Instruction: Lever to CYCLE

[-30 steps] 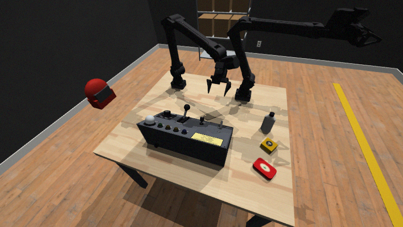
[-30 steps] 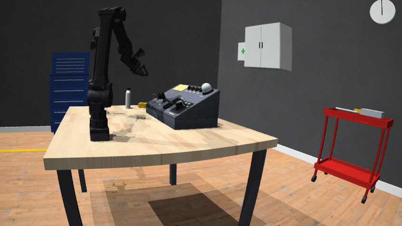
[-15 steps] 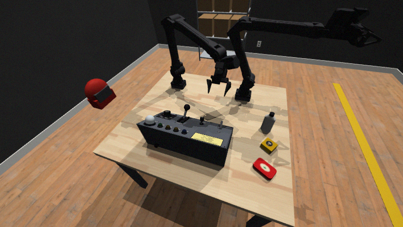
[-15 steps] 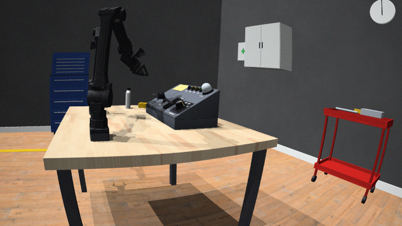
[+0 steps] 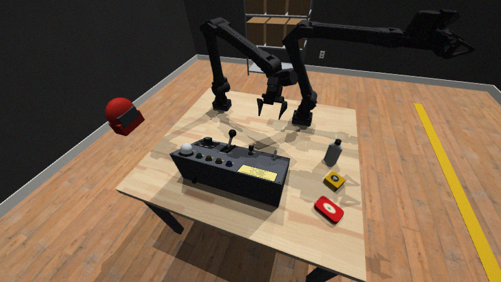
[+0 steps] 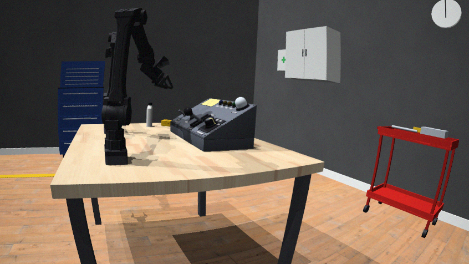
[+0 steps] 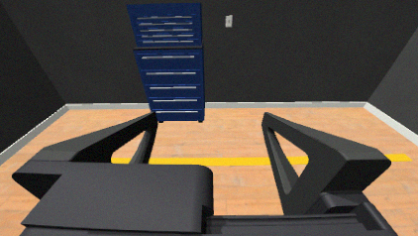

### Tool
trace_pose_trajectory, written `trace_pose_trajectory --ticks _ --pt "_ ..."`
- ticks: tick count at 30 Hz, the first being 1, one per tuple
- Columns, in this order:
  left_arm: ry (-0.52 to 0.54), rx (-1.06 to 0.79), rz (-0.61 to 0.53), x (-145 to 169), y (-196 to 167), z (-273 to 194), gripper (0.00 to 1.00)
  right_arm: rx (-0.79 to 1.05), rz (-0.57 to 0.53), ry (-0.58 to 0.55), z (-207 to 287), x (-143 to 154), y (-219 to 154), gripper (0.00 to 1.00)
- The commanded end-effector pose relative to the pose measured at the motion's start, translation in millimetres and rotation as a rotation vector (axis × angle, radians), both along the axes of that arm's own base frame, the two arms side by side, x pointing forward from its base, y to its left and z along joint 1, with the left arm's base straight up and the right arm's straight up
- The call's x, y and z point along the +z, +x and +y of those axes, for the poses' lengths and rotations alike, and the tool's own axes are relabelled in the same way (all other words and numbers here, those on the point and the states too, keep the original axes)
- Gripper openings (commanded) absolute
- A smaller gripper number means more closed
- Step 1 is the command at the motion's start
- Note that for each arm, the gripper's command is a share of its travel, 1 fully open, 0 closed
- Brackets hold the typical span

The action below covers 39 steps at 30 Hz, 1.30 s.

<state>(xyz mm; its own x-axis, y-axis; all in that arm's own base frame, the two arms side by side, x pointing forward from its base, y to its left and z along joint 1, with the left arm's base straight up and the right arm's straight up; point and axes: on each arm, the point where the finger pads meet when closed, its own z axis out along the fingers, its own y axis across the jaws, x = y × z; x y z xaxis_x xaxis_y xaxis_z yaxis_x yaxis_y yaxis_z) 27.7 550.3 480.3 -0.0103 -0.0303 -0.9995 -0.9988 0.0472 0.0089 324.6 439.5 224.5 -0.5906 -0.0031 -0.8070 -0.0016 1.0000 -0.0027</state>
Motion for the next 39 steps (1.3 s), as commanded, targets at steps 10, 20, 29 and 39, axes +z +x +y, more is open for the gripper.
trace_pose_trajectory --ticks 10,20,29,39 --pt "0.030 0.009 -0.010 20.3 -6.6 -5.8 1.00 -0.007 -0.013 0.026 -164.9 24.4 15.6 1.00" --pt "0.030 0.009 -0.010 20.3 -6.6 -5.8 1.00 -0.003 -0.030 0.018 -238.2 10.3 2.2 1.00" --pt "0.030 0.009 -0.010 20.3 -6.6 -5.8 1.00 0.012 -0.056 0.038 -226.7 31.8 10.2 1.00" --pt "0.030 0.009 -0.010 20.3 -6.6 -5.8 1.00 -0.004 -0.067 0.069 -224.5 41.2 13.4 1.00"
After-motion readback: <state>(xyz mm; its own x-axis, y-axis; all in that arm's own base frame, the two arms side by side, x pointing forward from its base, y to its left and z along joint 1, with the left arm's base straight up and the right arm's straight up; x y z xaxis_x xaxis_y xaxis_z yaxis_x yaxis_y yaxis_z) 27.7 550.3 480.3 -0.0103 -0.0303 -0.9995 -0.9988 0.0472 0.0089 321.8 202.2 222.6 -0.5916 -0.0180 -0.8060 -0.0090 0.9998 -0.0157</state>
